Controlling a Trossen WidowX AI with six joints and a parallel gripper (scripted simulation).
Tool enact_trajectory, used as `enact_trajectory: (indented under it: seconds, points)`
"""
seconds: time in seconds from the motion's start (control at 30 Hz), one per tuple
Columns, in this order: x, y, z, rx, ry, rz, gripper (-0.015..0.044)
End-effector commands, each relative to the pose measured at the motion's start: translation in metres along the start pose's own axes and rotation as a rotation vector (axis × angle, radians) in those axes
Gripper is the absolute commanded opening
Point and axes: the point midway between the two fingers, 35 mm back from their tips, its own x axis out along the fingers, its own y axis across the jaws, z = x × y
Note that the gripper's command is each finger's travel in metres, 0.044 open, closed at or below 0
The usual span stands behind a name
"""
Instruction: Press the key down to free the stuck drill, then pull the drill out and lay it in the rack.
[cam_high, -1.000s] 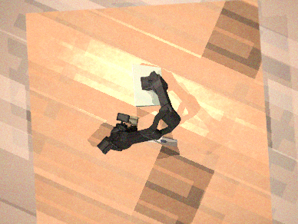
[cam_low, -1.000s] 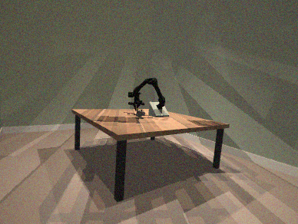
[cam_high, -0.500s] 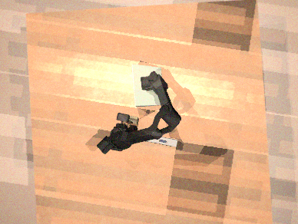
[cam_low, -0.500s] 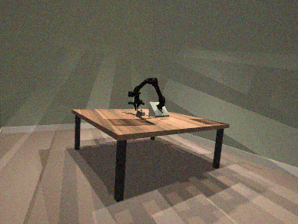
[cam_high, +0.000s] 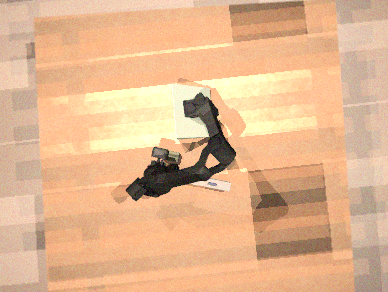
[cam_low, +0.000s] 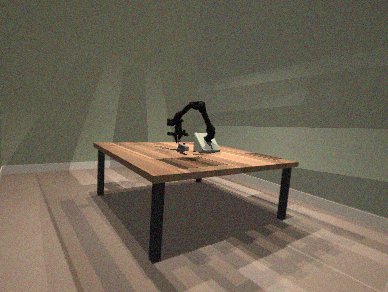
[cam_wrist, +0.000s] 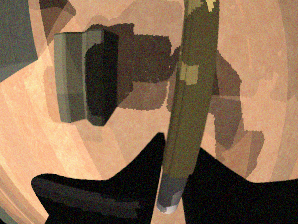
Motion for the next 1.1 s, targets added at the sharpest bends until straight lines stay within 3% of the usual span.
enact_trajectory:
  seconds: [0.0,1.07]
  points:
    - [-0.0029,-0.0016,-0.0008,-0.008,0.004,-0.004,0.0]
    - [-0.0067,0.0061,-0.0035,-0.008,0.004,-0.004,0.0]
